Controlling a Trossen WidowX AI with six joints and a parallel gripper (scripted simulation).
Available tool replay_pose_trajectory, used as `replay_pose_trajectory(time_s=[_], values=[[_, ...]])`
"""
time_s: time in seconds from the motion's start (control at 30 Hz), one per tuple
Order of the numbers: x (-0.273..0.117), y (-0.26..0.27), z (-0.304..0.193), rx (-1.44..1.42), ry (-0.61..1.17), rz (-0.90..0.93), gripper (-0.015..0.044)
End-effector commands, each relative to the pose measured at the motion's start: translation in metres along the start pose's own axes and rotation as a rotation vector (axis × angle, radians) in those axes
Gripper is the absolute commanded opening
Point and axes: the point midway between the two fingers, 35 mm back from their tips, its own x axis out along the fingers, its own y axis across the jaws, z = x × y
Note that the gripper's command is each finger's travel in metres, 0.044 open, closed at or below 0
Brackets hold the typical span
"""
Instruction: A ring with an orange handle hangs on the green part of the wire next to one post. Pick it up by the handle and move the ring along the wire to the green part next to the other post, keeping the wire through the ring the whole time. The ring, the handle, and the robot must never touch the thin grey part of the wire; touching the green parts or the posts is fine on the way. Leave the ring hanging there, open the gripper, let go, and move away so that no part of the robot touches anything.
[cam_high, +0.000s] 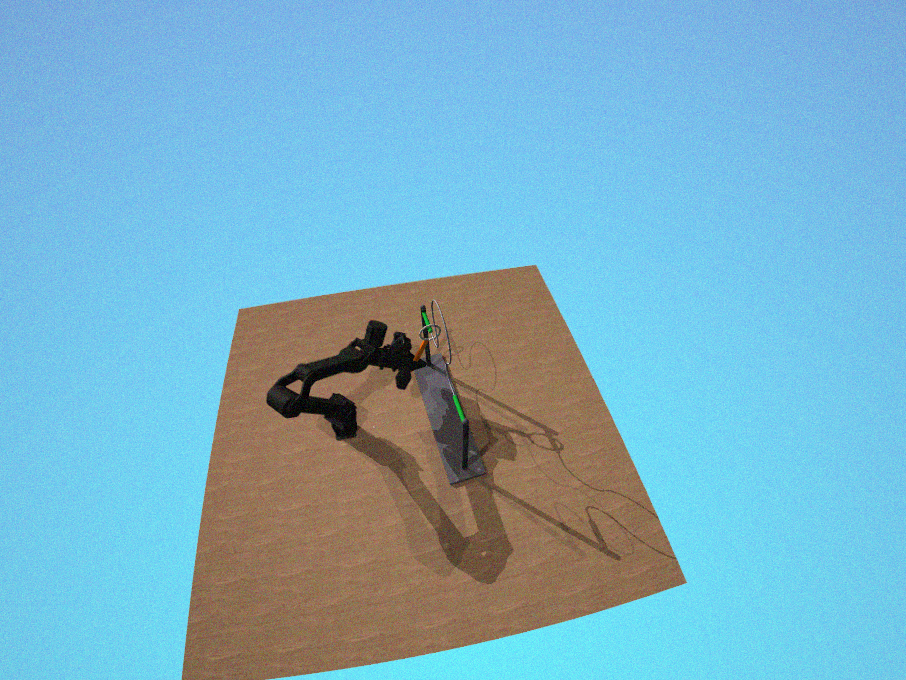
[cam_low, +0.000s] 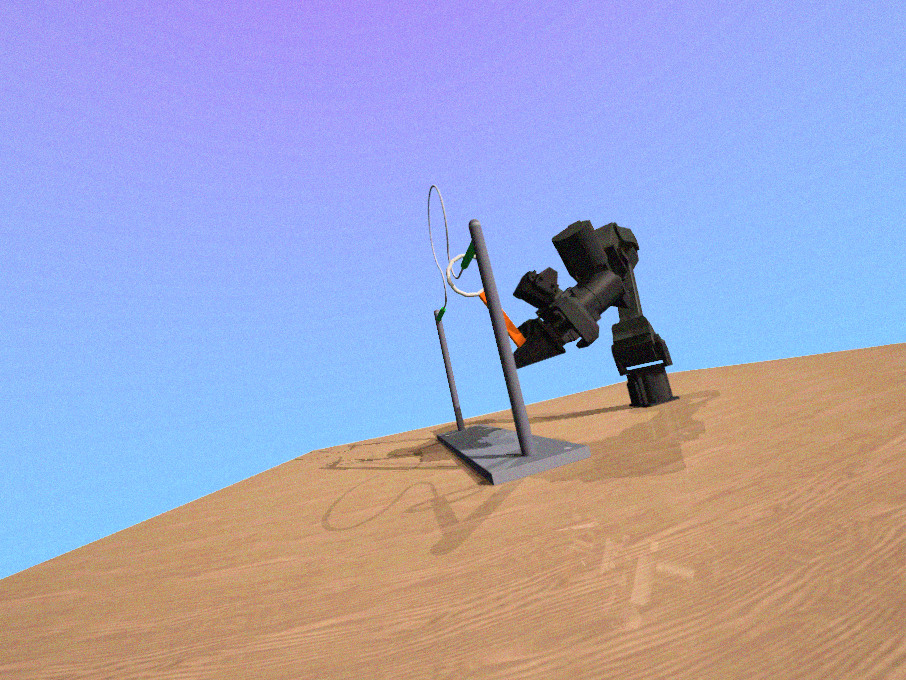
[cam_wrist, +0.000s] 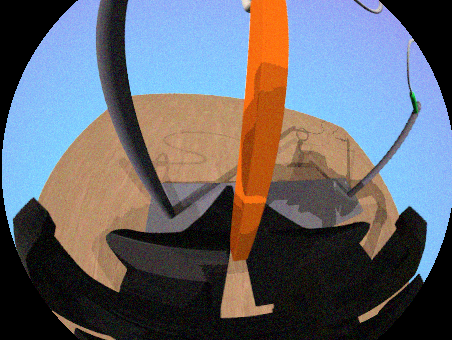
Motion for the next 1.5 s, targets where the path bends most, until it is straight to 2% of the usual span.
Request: replay_pose_trajectory(time_s=[0.0, 0.2, 0.6, 1.13, 1.47], values=[[0.0, -0.001, 0.0, 0.004, -0.001, -0.005, -0.015], [0.0, -0.001, 0.0, 0.004, -0.001, -0.005, -0.015], [-0.001, 0.0, 0.0, 0.0, 0.001, 0.0, 0.016], [-0.048, 0.0, -0.001, 0.005, 0.005, -0.005, 0.016], [-0.05, 0.0, -0.001, 0.005, 0.004, -0.005, 0.016]])
